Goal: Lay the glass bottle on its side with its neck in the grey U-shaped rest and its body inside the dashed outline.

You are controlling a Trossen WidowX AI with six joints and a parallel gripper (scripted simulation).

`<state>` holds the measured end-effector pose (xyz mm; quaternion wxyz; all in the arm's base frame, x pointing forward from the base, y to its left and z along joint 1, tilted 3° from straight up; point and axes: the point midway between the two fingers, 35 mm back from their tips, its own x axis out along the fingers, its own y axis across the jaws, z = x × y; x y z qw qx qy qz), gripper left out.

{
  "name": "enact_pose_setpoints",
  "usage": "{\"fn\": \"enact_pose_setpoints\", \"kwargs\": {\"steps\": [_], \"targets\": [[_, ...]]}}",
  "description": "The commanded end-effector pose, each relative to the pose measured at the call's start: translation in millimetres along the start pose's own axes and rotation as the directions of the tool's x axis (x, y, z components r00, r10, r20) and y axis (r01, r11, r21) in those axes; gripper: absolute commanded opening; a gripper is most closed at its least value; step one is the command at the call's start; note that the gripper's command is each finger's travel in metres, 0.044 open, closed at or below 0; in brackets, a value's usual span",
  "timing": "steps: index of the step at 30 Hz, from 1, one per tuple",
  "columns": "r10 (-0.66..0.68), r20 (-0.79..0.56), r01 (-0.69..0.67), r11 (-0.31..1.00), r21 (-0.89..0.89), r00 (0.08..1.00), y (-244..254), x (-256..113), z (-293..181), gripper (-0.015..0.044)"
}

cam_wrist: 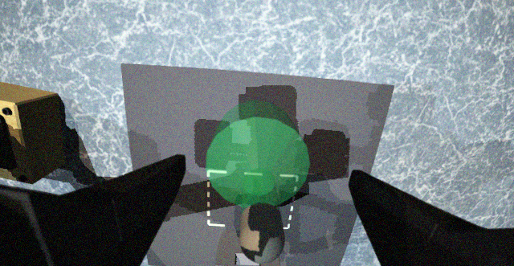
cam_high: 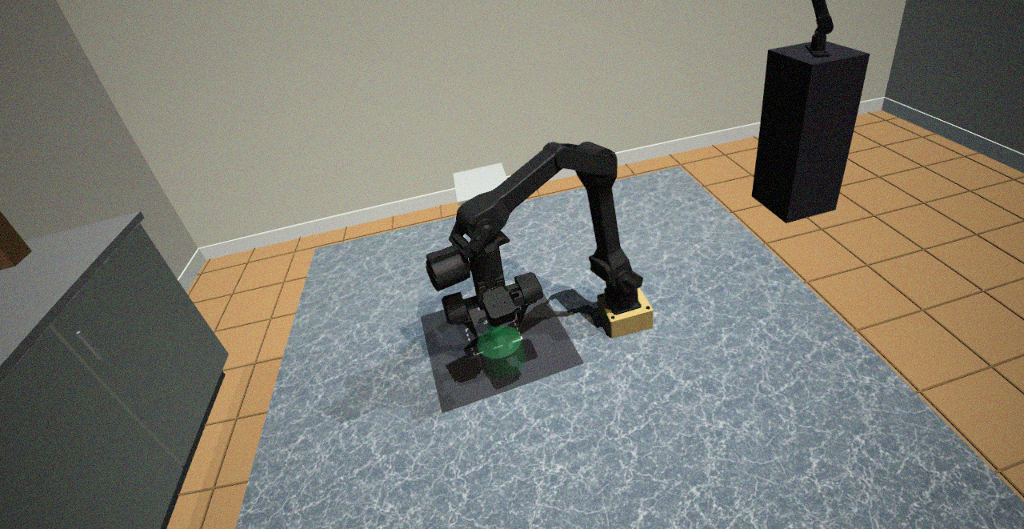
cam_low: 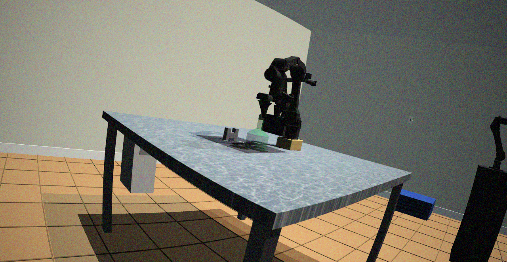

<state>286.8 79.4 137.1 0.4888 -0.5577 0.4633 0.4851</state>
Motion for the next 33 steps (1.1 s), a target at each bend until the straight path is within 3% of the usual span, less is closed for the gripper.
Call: {"fn": "enact_pose_setpoints", "kwargs": {"steps": [1,33], "targets": [[0.044,0.007,-0.044,0.999,-0.010,0.999,-1.3,3.1,1.7,0.0440],[0.044,0.004,-0.044,0.999,-0.010,0.999,-1.9,3.4,-41.4,0.0440]]}}
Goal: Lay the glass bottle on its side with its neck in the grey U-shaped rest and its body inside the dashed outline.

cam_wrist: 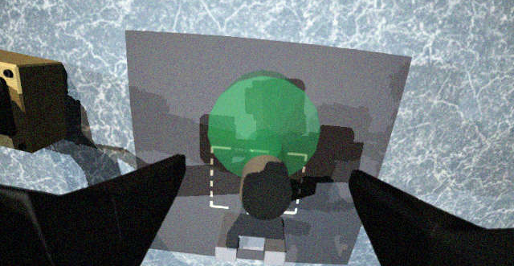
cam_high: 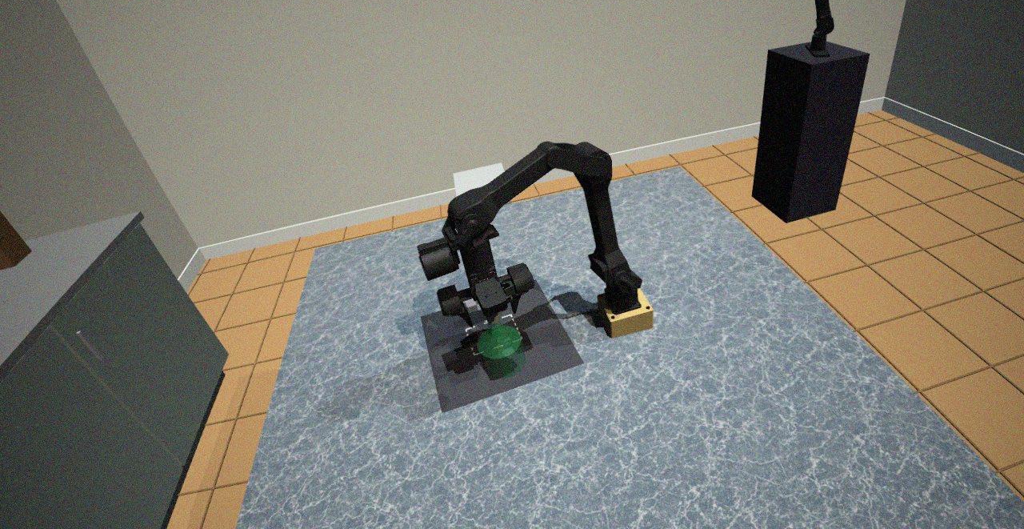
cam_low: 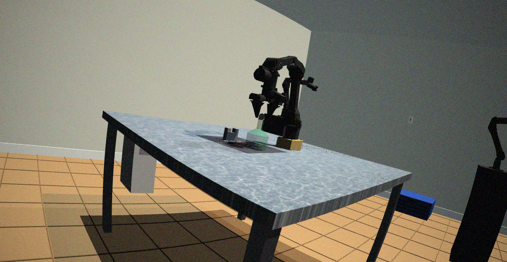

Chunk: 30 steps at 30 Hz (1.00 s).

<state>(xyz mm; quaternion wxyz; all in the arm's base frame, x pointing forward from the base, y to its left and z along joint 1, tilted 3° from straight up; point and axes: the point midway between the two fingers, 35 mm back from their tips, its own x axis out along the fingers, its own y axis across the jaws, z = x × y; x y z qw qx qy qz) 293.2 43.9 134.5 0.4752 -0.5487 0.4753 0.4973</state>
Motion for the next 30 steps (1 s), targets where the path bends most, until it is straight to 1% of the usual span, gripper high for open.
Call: {"fn": "enact_pose_setpoints", "kwargs": {"steps": [1,3,15,16,30], "targets": [[-0.003,0.006,0.003,1.000,-0.004,1.000,1.1,-1.3,-7.0,0.0440],[-0.003,0.006,0.003,1.000,-0.004,1.000,1.2,-1.3,-8.0,0.0440],[-0.003,0.006,0.003,1.000,-0.004,1.000,1.2,-1.3,-8.0,0.0125],[-0.003,0.006,0.003,1.000,-0.004,1.000,1.2,-1.3,-8.0,0.0107],[-0.003,0.006,0.003,1.000,-0.004,1.000,1.2,-1.3,-8.0,0.0107]]}}
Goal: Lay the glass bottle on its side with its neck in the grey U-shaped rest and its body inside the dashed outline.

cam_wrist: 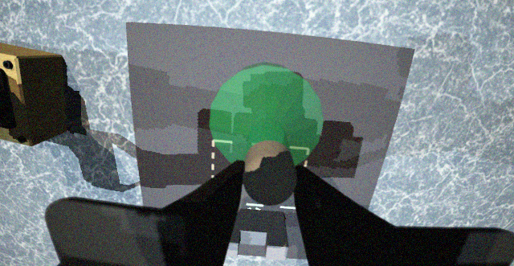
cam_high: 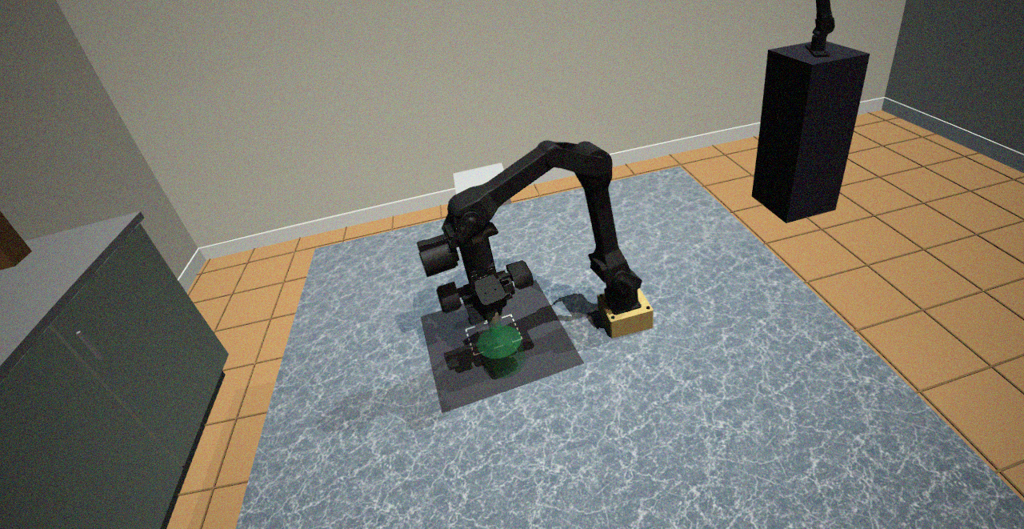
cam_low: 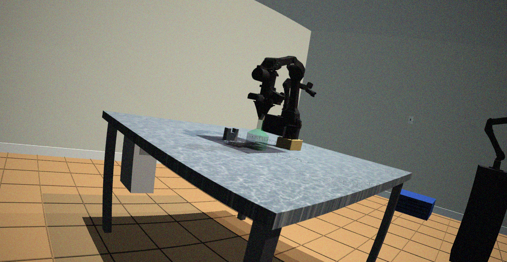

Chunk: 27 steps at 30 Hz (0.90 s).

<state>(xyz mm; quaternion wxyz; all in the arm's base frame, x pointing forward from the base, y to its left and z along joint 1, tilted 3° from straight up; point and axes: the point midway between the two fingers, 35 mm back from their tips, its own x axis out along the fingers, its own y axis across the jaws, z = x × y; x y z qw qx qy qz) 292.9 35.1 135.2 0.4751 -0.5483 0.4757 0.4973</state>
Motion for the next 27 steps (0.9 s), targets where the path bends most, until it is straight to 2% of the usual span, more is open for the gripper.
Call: {"fn": "enact_pose_setpoints", "kwargs": {"steps": [1,27], "targets": [[-0.004,0.006,0.004,1.000,-0.005,1.000,0.1,-1.0,0.7,0.0107],[0.002,0.029,-0.002,1.000,-0.007,1.000,-0.3,-5.1,-18.2,0.0107]]}}
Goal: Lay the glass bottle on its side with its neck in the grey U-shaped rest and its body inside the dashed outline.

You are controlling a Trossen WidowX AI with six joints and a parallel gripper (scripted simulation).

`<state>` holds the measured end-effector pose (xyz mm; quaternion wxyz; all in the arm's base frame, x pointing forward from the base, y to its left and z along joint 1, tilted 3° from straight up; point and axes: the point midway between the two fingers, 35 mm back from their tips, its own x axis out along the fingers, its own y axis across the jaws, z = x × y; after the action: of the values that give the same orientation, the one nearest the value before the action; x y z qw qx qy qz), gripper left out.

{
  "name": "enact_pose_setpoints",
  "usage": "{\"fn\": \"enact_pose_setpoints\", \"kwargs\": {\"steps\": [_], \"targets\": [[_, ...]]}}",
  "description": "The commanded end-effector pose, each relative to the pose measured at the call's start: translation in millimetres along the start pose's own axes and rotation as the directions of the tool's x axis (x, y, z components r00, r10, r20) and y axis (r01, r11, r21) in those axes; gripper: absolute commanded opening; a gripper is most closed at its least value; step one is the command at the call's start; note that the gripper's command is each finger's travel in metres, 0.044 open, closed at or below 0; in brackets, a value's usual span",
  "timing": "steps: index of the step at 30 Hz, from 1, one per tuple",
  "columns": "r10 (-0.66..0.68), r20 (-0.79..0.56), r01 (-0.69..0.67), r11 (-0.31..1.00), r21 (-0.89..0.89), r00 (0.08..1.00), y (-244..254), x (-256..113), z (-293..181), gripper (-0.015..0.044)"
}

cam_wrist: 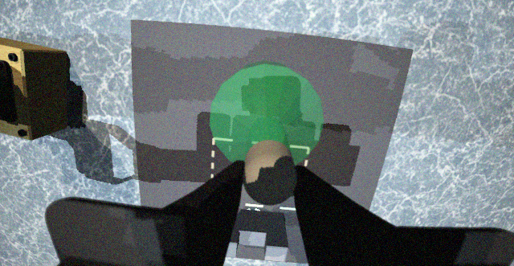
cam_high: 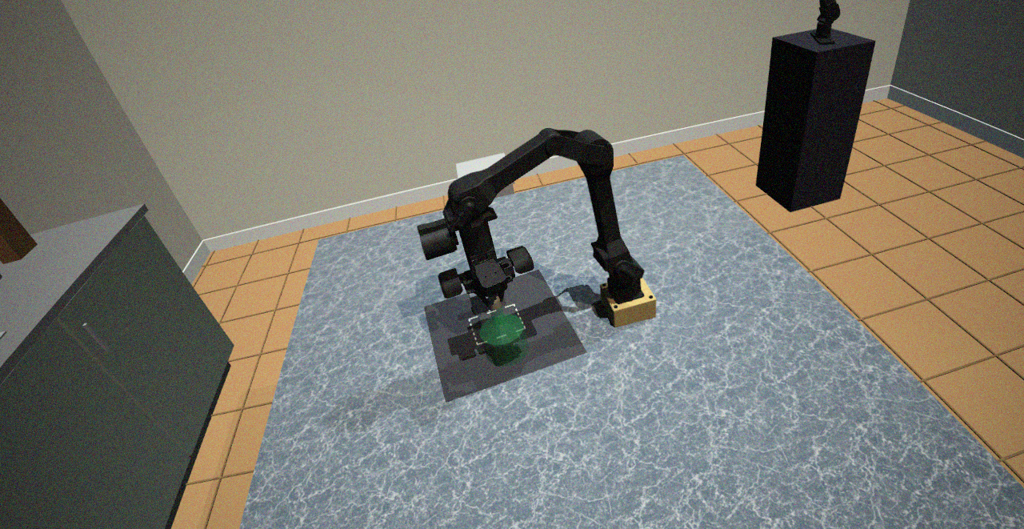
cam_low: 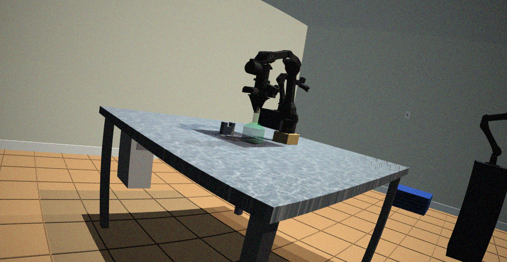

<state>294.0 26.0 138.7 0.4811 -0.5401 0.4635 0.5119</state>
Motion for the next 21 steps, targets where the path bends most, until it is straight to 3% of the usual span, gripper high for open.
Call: {"fn": "enact_pose_setpoints", "kwargs": {"steps": [1,21], "targets": [[-0.001,-0.010,0.001,1.000,0.003,1.000,0.2,-2.7,-9.4,0.0107],[0.002,0.035,-0.001,1.000,-0.013,0.999,0.1,-5.3,-21.7,0.0107]]}}
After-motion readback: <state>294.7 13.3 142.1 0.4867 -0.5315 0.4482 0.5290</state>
